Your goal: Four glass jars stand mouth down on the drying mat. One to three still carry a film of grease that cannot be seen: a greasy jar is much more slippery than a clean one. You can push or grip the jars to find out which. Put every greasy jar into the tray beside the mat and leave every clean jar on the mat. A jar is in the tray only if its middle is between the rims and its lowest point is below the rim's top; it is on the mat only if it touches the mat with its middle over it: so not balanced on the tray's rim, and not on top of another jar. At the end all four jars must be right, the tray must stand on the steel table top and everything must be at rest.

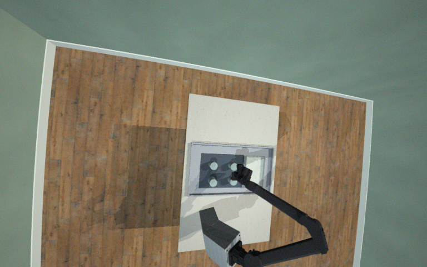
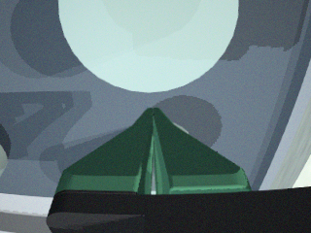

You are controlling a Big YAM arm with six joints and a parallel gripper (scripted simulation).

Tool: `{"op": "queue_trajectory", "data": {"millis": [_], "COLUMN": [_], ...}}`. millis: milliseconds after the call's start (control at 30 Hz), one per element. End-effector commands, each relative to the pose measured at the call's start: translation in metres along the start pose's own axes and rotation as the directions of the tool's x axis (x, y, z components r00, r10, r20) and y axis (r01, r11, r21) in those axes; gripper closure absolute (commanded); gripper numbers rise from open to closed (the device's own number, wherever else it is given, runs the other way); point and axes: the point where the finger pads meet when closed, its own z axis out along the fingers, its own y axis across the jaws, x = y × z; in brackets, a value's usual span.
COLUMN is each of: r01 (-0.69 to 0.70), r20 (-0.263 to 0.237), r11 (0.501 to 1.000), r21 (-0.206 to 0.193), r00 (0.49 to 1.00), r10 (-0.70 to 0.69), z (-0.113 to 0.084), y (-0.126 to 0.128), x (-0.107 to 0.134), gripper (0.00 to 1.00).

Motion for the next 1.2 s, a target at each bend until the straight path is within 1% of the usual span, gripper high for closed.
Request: {"op": "queue_trajectory", "data": {"millis": [0, 1167], "r01": [-0.005, -0.005], "r20": [0.011, 0.011], "r11": [1.0, 1.0], "r21": [0.004, 0.004], "r00": [1.0, 1.0], "r10": [0.005, 0.005], "z": [0.0023, 0.0023], "y": [-0.0053, -0.0053], "x": [-0.0055, -0.0096], "gripper": [1.0, 1.0]}}
